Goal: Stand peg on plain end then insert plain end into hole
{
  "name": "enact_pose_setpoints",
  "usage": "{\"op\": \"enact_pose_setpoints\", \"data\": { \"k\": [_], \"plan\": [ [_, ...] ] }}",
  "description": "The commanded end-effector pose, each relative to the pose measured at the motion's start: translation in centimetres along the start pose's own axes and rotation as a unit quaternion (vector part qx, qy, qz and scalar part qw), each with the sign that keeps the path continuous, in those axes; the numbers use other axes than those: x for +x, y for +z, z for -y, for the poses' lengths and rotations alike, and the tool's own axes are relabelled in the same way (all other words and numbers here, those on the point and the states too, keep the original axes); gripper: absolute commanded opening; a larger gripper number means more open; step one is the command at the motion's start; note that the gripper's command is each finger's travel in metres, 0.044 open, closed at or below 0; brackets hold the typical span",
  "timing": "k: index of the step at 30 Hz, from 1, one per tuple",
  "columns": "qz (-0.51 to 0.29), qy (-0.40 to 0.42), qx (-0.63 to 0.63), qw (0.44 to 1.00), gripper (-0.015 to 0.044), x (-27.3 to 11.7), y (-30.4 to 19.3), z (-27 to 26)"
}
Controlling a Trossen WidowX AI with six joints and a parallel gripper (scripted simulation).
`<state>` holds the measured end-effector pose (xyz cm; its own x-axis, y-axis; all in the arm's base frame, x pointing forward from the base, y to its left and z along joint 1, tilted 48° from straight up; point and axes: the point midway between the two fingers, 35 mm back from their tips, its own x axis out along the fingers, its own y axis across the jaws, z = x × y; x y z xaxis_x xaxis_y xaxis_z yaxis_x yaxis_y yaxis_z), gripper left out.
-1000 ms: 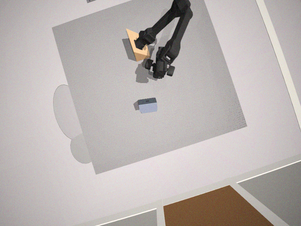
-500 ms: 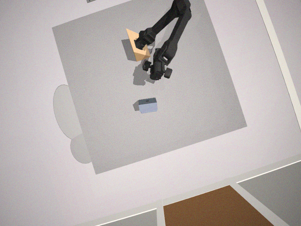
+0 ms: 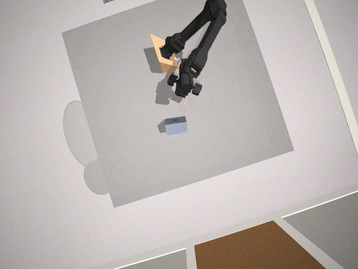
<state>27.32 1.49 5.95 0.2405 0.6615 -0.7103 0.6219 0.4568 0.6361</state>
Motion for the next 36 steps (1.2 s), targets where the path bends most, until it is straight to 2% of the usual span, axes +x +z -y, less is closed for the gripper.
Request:
{"op": "enact_pose_setpoints", "data": {
  "k": [1,36],
  "plan": [
    [0.006,0.003,0.01,1.0,0.0,0.3,0.3,0.4],
    [0.077,0.047,0.066,0.994,0.0,1.4,3.1,2.2]
  ]
}}
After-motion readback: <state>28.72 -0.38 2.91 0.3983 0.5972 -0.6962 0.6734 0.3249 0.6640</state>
